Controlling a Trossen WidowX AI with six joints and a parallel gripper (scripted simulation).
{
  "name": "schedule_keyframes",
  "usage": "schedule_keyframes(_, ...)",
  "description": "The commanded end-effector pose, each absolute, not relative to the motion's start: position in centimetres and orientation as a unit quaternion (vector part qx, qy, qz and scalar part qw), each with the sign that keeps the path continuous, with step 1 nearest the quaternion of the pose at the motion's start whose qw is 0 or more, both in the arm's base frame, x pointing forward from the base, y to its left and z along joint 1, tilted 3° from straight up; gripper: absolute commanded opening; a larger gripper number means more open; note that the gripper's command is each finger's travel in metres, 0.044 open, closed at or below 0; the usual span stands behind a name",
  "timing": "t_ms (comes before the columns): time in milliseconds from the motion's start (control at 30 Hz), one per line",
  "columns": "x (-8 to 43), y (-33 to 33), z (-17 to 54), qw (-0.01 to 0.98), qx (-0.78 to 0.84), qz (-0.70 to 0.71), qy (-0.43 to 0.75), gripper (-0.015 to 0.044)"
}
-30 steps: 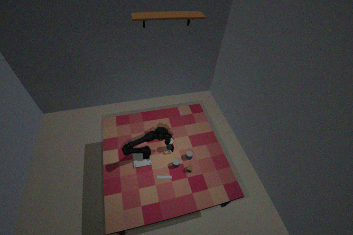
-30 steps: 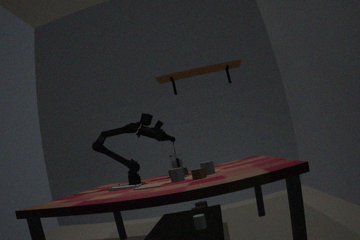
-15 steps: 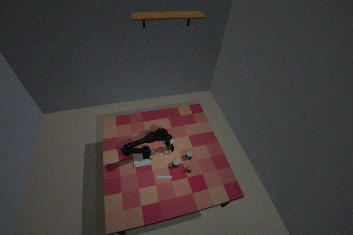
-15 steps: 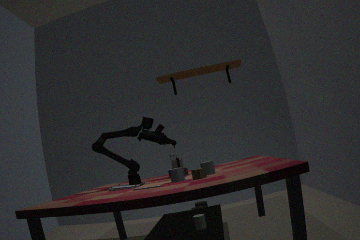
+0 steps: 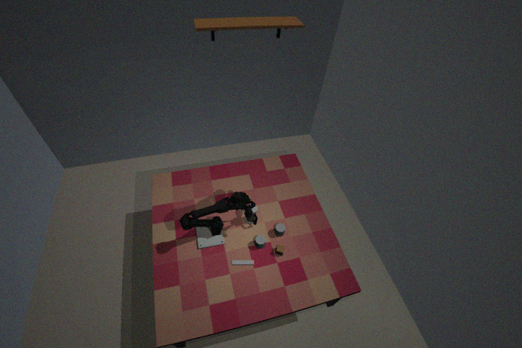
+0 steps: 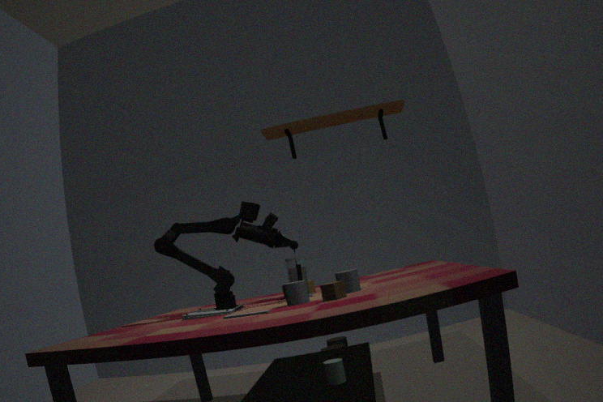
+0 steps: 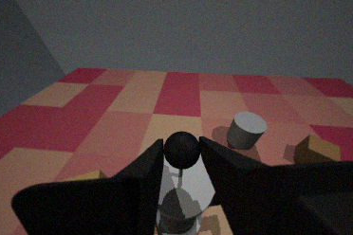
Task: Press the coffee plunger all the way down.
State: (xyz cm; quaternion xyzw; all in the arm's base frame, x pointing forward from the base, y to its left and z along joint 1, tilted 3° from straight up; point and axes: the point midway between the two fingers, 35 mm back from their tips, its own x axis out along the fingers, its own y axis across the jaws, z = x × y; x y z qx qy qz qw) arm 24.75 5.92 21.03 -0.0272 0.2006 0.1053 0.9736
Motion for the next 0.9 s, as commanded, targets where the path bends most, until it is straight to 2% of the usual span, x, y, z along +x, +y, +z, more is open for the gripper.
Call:
schedule_keyframes(0, 24.84, 5.91, 19.07, 0.967, -0.036, 0.106, 0.229, 0.0124)
schedule_keyframes(867, 25.26, 6.0, 19.37, 0.967, -0.036, 0.106, 0.229, 0.0124)
